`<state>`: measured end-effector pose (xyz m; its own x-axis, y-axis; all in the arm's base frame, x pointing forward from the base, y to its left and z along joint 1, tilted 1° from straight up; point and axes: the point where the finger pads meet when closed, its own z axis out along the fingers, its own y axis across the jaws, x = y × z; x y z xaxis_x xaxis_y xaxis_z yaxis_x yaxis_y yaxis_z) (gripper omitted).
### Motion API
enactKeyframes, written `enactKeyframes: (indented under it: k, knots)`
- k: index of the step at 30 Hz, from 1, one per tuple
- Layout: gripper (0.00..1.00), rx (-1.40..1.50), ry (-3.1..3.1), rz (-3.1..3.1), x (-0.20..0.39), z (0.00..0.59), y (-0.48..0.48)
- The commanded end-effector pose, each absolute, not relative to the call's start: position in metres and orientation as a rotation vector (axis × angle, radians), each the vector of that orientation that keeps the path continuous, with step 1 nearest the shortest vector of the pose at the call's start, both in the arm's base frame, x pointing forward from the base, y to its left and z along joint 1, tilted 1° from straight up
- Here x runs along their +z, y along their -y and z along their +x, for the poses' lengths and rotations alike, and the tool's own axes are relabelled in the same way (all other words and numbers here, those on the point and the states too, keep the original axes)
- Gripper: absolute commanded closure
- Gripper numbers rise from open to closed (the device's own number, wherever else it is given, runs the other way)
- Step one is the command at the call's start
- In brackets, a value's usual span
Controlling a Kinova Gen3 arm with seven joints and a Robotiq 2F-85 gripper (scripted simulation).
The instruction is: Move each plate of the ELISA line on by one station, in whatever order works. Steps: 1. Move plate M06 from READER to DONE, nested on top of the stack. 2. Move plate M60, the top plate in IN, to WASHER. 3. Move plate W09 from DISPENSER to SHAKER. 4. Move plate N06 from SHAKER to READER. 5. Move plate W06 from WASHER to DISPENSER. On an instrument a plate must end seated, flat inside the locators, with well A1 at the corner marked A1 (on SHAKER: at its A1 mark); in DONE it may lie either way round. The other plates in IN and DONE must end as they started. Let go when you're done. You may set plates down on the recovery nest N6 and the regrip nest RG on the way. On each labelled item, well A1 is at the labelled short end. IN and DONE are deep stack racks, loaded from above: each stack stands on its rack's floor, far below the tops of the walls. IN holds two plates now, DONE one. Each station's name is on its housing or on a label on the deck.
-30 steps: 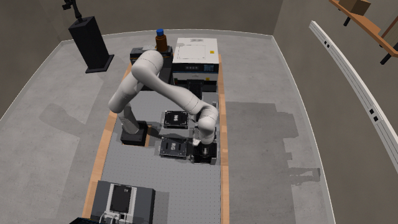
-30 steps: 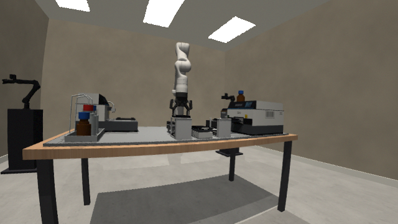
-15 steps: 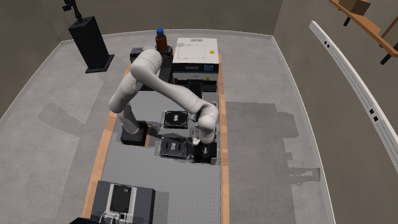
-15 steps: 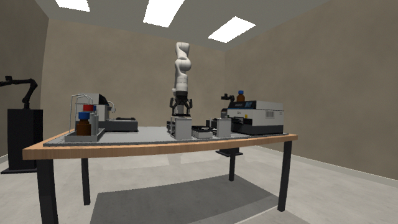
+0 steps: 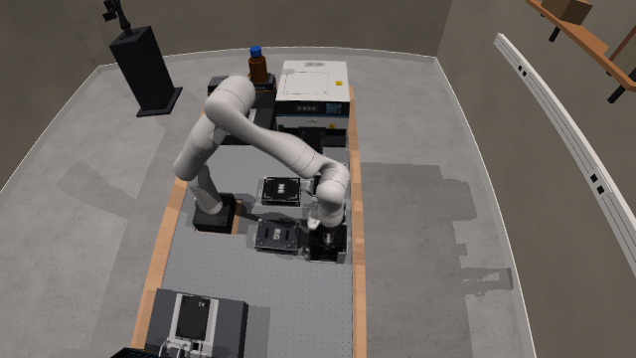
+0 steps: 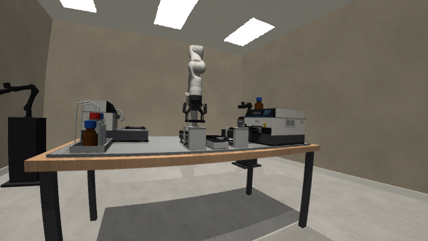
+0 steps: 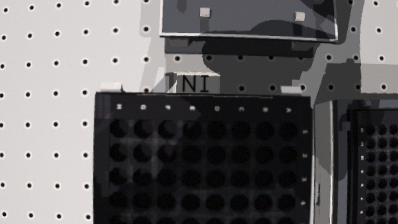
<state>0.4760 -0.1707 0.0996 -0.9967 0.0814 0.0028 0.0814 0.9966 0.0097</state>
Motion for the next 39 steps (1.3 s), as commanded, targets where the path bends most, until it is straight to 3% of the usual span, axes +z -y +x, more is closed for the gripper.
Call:
enactKeyframes:
  k: [1,39]
  knots:
    - [0.06,-0.015,3.138,-0.128,0.106,0.476,0.171]
    - [0.06,-0.015,3.138,-0.128,0.150,0.476,0.171]
